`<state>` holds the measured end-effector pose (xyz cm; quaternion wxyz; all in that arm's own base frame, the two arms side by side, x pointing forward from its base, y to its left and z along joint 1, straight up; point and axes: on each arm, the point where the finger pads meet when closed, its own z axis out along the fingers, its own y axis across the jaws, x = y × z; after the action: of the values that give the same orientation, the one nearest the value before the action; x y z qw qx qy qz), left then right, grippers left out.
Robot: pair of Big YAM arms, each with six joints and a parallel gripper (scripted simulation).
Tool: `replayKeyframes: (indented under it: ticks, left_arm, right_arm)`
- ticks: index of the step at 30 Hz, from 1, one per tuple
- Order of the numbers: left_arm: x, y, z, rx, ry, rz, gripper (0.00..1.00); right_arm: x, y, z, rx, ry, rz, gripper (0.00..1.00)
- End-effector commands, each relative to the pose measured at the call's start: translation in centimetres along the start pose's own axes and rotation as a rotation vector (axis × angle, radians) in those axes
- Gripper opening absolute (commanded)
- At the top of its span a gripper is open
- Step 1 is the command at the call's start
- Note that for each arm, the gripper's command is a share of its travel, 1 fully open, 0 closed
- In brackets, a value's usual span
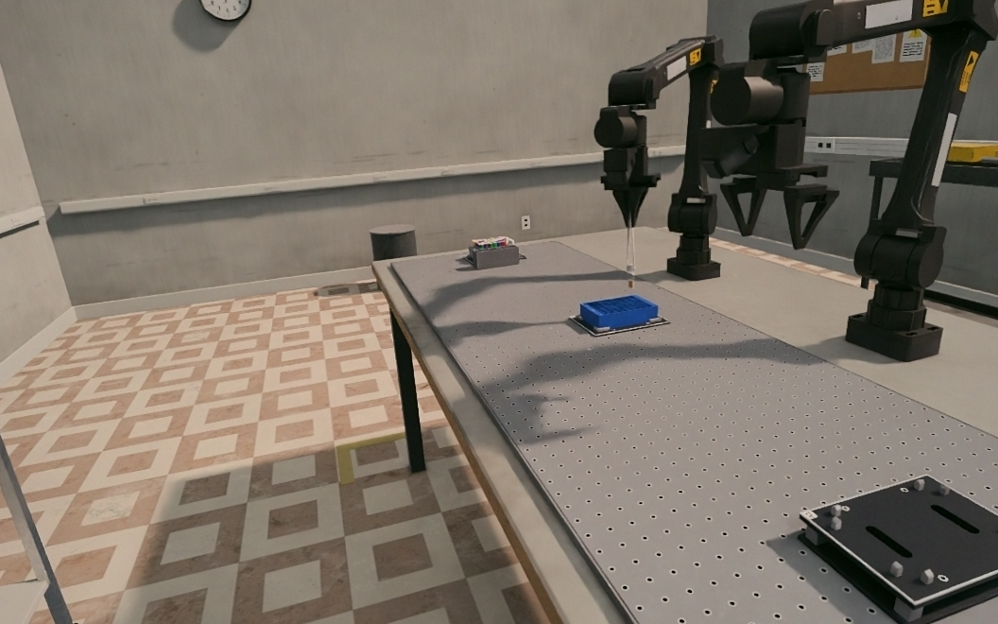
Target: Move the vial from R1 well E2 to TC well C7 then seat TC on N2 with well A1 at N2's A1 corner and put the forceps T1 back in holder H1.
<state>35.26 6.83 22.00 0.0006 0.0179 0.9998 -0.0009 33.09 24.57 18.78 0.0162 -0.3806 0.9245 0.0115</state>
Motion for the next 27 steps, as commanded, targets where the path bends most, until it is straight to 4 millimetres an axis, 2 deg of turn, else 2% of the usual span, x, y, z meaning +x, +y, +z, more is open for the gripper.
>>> replayKeyframes:
  ticks: [1, 7, 8, 10, 13, 17, 27]
  left_arm:
    - [-0.8, 0.3, -1.4, -0.01, -0.034, -0.006, 1.0]
    - [-0.8, 0.3, -1.4, -0.01, -0.034, -0.006, 1.0]
    - [-0.8, 0.3, -1.4, -0.01, -0.034, -0.006, 1.0]
    - [-0.8, 0.3, -1.4, -0.01, -0.034, -0.006, 1.0]
    - [-0.8, 0.3, -1.4, -0.01, -0.034, -0.006, 1.0]
    - [-0.8, 0.3, -1.4, -0.01, -0.034, -0.006, 1.0]
    - [-0.8, 0.3, -1.4, -0.01, -0.034, -0.006, 1.0]
  right_arm:
    - [-1.9, 0.4, -1.7, 0.015, -0.028, 0.013, 0.09]
    - [-2.4, 0.8, -1.6, 0.022, -0.032, 0.013, 0.09]
    - [-2.1, 0.3, -2.6, 0.031, -0.047, 0.027, 0.09]
    - [-2.5, 1.0, -2.3, 0.023, -0.048, 0.016, 0.09]
    - [-1.2, 0.5, -1.6, 0.026, -0.019, 0.024, 0.09]
    - [-0.9, 0.0, -1.6, 0.028, -0.019, 0.021, 0.09]
    - [0.1, 0.2, -0.6, 0.018, 0.01, 0.011, 0.09]
